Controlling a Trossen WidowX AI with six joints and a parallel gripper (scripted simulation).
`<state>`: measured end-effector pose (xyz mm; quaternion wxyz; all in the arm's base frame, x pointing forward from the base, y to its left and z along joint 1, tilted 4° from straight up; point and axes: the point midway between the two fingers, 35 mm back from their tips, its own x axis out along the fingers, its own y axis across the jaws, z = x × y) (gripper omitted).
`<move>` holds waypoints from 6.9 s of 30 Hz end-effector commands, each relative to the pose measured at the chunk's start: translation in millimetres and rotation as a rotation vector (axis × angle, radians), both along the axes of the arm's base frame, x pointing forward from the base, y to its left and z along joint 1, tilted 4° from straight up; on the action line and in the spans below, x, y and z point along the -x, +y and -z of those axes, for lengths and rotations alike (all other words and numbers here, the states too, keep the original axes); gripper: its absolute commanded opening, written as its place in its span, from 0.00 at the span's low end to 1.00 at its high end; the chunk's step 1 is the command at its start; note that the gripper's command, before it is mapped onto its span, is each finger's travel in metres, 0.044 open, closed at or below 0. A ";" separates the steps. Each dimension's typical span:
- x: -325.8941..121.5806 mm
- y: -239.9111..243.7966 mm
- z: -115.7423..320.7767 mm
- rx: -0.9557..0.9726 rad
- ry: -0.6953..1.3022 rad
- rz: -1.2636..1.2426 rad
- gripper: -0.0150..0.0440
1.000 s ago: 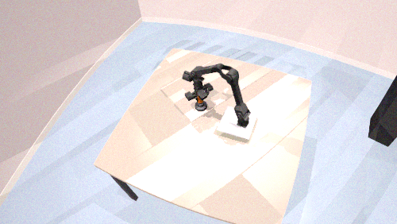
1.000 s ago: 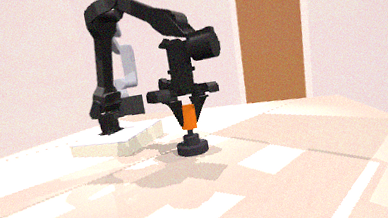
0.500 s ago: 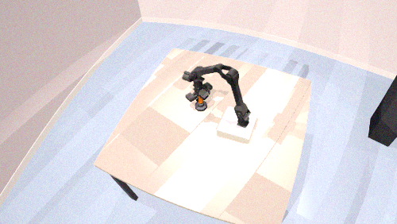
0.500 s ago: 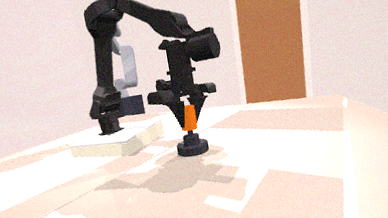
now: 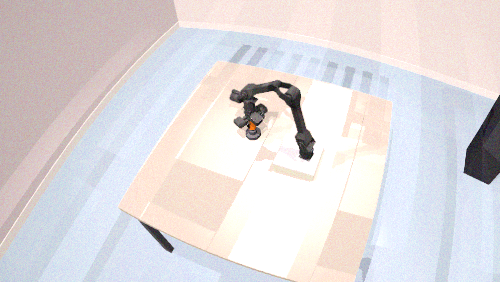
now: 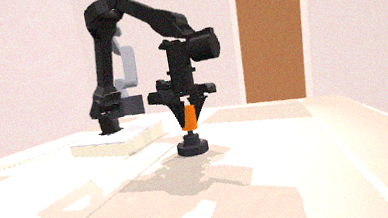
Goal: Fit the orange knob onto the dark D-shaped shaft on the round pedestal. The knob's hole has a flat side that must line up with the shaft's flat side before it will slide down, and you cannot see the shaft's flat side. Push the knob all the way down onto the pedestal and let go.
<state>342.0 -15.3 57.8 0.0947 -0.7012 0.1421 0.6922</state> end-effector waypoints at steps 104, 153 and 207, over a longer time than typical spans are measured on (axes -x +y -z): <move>-2.2 0.7 -6.0 -0.008 -0.188 2.711 0.25; -0.6 -0.2 -2.7 -0.009 -0.203 2.920 0.25; 0.1 -0.2 -0.5 -0.009 -0.216 3.129 0.25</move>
